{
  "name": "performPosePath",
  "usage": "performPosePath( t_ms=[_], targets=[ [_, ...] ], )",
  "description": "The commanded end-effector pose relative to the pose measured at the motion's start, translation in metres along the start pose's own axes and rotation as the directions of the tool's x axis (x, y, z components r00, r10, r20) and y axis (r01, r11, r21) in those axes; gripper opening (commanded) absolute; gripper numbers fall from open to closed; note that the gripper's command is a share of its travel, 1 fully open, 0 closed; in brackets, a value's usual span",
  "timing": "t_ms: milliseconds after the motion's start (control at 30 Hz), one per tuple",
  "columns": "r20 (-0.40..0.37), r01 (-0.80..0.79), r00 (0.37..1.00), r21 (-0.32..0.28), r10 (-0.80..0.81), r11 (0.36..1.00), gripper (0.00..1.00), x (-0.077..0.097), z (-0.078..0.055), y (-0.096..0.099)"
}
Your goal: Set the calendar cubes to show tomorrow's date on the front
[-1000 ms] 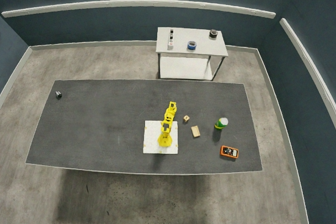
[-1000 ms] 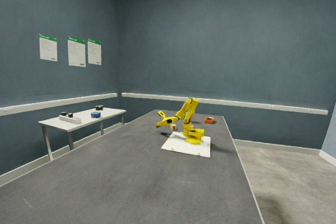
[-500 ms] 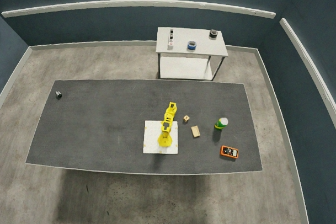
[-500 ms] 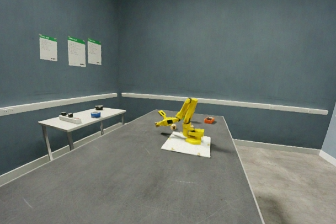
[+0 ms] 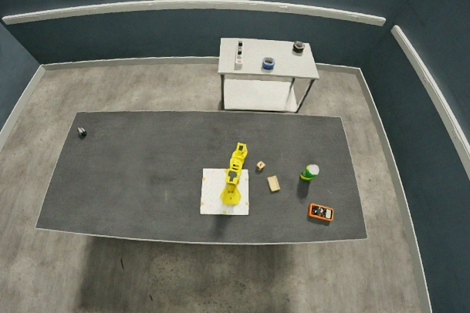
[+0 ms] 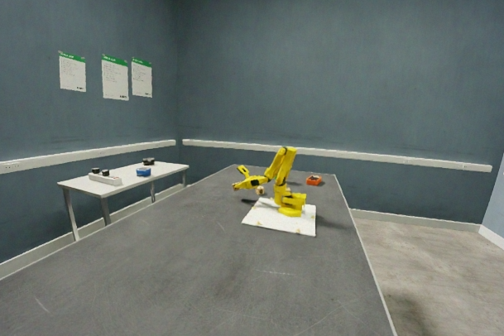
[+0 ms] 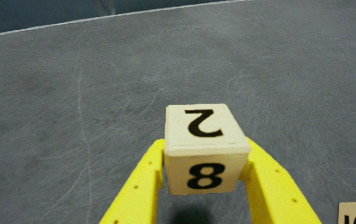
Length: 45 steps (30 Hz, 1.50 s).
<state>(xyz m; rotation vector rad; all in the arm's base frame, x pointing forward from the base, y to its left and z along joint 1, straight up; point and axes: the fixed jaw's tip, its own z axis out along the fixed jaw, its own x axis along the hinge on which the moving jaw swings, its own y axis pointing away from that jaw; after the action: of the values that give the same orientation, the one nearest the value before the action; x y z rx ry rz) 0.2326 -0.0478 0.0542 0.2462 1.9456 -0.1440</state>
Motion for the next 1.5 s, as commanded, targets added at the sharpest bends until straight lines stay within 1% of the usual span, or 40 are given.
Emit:
performPosePath(
  t_ms=[0, 600, 1467],
  targets=[
    [-0.015, -0.007, 1.0, 0.017, 0.008, 1.0, 0.0, 0.005, -0.002, -0.004],
    [-0.015, -0.007, 1.0, 0.017, 0.008, 1.0, 0.0, 0.006, -0.002, -0.004],
    [-0.015, -0.008, 1.0, 0.017, 0.008, 1.0, 0.0, 0.016, 0.002, -0.004]
  ],
)
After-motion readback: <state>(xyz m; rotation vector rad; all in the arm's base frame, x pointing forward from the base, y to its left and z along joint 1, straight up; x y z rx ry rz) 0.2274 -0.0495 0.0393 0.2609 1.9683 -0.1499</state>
